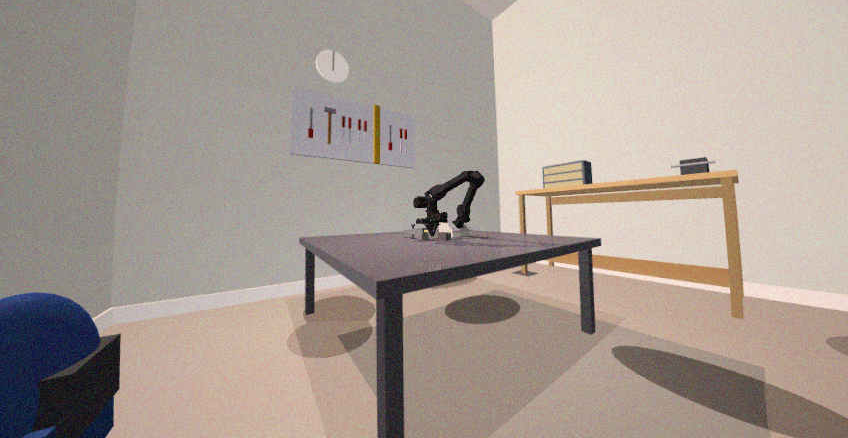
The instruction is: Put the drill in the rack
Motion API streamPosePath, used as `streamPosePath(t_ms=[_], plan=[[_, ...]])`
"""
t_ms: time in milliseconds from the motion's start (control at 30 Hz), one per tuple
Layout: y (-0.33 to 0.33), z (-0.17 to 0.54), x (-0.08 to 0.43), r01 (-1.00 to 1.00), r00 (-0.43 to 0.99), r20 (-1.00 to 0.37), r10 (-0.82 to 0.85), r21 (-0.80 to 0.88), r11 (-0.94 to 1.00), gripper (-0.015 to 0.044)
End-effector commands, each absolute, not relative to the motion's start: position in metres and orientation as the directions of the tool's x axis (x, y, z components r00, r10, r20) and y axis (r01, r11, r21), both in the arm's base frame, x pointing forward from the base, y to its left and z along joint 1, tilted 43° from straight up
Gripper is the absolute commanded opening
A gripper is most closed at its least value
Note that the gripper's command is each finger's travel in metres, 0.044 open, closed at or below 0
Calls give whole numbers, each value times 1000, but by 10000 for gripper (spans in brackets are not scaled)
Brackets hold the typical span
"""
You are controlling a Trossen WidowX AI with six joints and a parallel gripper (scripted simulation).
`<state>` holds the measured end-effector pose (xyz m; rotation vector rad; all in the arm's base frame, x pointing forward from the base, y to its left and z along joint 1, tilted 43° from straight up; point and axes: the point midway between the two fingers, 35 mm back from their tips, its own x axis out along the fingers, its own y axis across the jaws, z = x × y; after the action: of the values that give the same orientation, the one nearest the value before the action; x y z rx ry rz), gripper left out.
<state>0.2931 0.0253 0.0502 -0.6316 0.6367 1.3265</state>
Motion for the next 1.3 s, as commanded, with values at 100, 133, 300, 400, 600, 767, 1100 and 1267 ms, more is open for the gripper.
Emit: streamPosePath(t_ms=[100,133,300,400,600,767,1100,1267], plan=[[26,51,293,-990,130,-734,667,-55,132,79],[26,51,293,-990,130,-734,667,-55,132,105],[26,51,293,-990,130,-734,667,-55,132,236],[26,51,293,-990,130,-733,667,-55,133,315],[24,47,293,-989,131,-731,669,-53,135,440],[23,44,294,-989,131,-731,669,-53,135,440],[21,38,294,-989,131,-731,669,-53,135,440],[21,38,294,-989,132,-733,668,-51,139,414]])
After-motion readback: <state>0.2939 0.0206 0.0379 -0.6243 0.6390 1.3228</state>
